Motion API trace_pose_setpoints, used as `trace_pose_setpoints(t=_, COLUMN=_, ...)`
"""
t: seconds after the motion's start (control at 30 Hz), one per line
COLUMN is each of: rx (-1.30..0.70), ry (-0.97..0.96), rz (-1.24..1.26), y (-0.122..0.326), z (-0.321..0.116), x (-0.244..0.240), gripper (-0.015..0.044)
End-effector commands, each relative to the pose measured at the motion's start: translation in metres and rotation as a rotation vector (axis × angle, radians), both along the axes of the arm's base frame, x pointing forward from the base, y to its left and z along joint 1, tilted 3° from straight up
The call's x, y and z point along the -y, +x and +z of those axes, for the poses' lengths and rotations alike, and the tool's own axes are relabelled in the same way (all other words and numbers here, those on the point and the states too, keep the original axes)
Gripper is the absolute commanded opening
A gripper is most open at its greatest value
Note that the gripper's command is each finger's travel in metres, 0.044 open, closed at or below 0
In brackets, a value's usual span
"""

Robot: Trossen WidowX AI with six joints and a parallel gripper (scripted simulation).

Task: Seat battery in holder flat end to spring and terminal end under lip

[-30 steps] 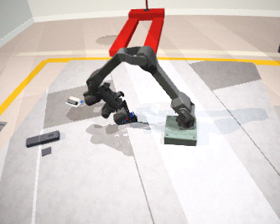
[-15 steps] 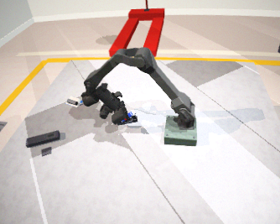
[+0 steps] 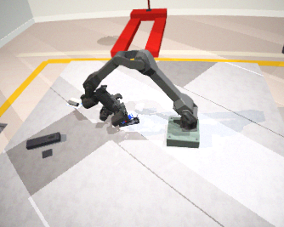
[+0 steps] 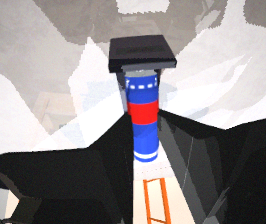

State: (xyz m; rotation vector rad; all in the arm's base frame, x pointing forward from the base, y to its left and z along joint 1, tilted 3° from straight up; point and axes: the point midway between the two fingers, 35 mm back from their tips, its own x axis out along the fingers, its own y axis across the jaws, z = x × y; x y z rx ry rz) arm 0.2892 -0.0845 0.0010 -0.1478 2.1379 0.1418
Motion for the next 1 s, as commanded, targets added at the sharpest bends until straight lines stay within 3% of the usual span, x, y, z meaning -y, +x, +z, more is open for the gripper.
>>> trace_pose_setpoints(t=0.0, rx=0.013, ry=0.002, rz=-0.006, y=0.0059, z=-0.0005, x=-0.0015, gripper=0.0063)
trace_pose_setpoints(t=0.97, rx=0.061, ry=0.017, rz=-0.013, y=0.0057, z=-0.0015, x=-0.0011, gripper=0.0063)
